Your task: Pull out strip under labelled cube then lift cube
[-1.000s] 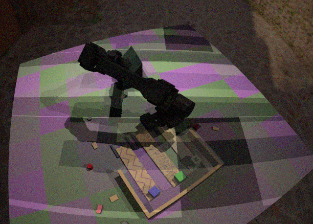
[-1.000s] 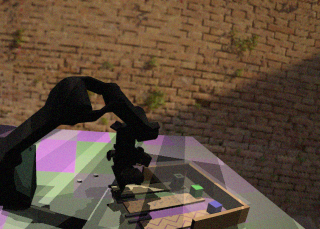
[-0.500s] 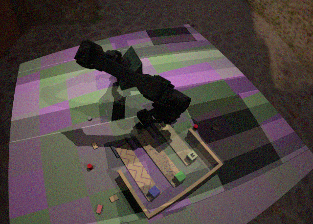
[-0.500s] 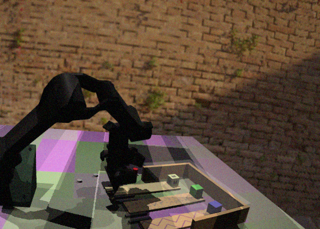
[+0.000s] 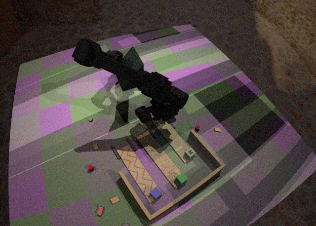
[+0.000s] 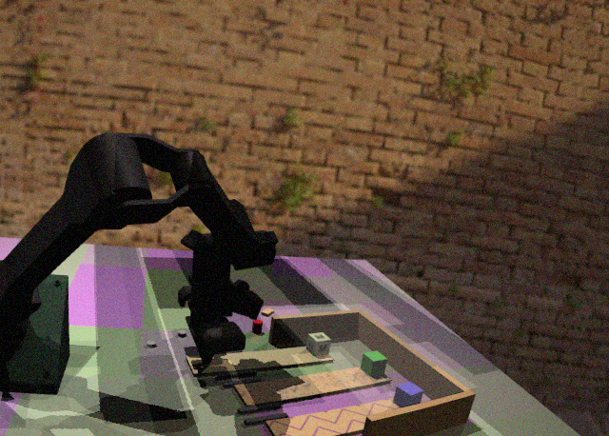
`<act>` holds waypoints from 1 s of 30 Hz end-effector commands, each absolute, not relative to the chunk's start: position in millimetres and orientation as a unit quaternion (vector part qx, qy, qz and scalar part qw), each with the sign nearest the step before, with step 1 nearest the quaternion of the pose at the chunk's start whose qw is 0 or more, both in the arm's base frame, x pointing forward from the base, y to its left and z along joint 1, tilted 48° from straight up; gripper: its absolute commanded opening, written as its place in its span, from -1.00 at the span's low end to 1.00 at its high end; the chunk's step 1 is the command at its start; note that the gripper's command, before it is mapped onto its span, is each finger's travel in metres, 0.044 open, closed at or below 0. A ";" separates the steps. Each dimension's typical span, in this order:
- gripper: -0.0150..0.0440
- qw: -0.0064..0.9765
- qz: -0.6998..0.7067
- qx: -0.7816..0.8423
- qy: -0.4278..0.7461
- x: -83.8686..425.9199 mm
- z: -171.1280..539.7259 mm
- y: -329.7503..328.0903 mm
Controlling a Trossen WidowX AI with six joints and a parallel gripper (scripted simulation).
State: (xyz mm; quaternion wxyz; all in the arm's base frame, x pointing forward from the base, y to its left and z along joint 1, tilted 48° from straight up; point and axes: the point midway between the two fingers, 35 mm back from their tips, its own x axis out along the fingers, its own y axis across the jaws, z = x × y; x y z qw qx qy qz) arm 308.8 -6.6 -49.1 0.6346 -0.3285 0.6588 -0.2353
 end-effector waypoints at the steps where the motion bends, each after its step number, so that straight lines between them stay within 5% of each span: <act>1: -0.49 0.627 -0.239 -0.325 0.666 296.6 -51.3 -12.6; 30: -0.49 0.626 -0.238 -0.325 0.667 253.4 -46.9 -16.9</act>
